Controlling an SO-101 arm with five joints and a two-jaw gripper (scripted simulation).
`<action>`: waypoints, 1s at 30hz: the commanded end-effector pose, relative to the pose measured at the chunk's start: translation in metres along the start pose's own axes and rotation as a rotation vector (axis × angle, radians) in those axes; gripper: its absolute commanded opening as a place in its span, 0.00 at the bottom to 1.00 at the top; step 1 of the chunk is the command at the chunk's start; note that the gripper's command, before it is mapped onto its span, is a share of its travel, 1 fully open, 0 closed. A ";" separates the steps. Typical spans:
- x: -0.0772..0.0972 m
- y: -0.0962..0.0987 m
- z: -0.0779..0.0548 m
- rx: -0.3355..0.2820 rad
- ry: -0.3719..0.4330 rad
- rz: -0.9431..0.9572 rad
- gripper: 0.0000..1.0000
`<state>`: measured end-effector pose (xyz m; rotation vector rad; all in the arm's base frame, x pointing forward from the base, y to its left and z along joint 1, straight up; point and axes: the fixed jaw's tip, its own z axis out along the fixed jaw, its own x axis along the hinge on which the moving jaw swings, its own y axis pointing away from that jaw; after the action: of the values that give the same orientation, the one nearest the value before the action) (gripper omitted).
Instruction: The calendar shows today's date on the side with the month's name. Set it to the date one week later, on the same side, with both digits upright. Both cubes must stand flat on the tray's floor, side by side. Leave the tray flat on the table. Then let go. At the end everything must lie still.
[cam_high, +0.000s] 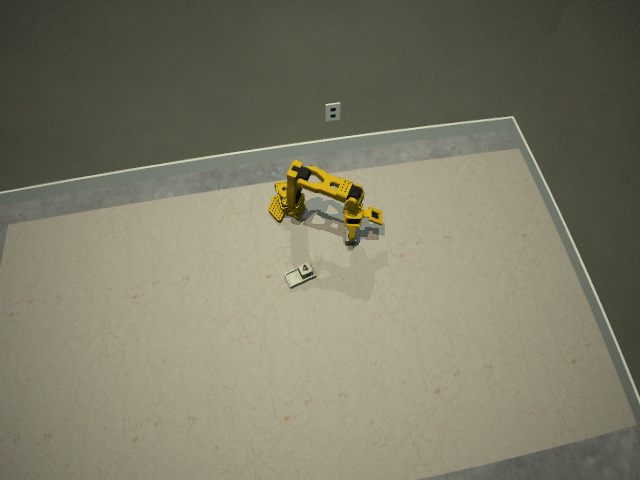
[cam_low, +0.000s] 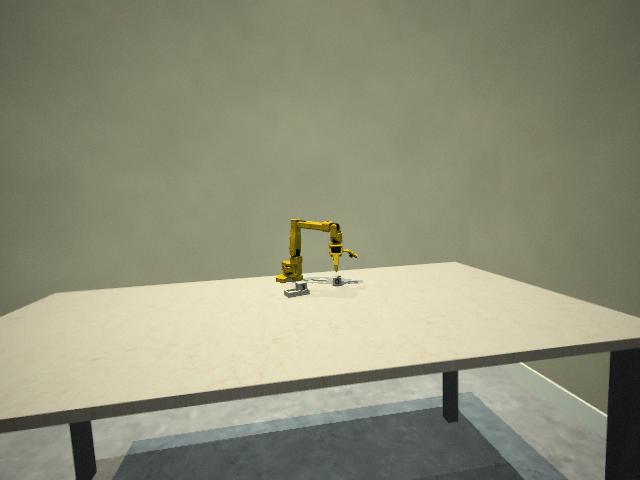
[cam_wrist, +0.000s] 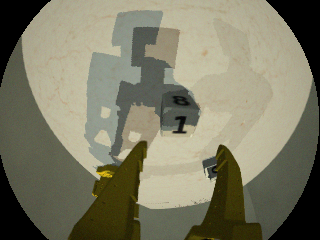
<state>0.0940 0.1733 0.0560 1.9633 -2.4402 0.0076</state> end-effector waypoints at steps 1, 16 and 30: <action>-0.005 0.000 -0.004 0.011 -0.036 -0.019 0.35; -0.007 -0.001 0.010 0.011 -0.036 -0.019 0.35; -0.007 -0.001 0.029 0.011 -0.036 -0.019 0.35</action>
<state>0.0956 0.1759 0.0266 1.9696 -2.4479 0.0017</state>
